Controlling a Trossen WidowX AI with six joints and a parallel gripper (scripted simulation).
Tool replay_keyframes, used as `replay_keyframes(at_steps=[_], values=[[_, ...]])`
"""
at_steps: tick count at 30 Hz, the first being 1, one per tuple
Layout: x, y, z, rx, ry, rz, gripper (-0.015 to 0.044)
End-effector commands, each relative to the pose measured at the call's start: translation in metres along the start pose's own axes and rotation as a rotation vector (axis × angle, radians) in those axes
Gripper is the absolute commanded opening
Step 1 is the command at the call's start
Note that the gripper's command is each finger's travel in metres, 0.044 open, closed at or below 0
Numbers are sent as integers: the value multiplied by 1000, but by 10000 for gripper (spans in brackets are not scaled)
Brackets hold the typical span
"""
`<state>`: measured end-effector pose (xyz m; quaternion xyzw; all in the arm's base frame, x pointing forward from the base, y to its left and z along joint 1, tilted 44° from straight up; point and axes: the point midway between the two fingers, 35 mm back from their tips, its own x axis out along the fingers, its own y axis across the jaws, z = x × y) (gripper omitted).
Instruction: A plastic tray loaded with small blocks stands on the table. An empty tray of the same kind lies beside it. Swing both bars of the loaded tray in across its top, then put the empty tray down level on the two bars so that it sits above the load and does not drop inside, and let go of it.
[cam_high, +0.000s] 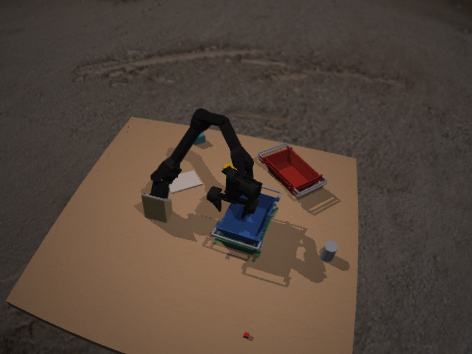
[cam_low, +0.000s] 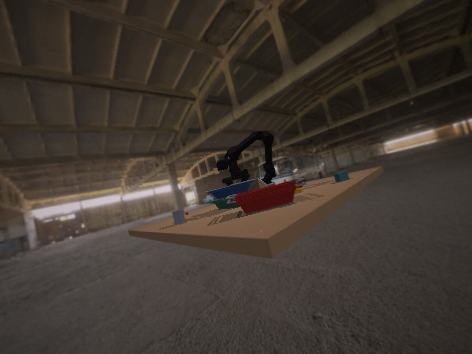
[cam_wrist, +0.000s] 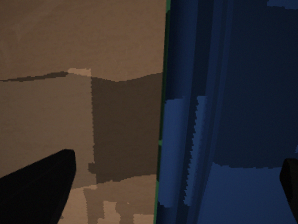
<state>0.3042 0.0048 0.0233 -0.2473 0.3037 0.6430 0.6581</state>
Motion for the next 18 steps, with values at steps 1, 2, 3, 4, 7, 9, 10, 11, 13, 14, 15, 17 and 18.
replay_keyframes(at_steps=[1,2,3,4,7,9,10,11,13,14,15,17,18], values=[[-10,-3,-1,-5,5,-2,440],[-15,-4,-1,-5,6,-2,440],[-21,-4,-2,-4,7,-2,440],[-27,-5,-2,-4,8,-2,440],[-44,-6,-2,-2,9,-2,440],[-56,-6,-2,-1,9,-1,440],[-62,-6,-2,-1,9,-1,440],[-68,-6,-2,-1,9,-1,440],[-80,-5,-2,0,9,0,440],[-86,-4,-2,0,8,1,440],[-92,-3,-2,1,8,1,440],[-103,-1,-1,1,6,2,440],[-106,-1,-1,1,6,2,440]])
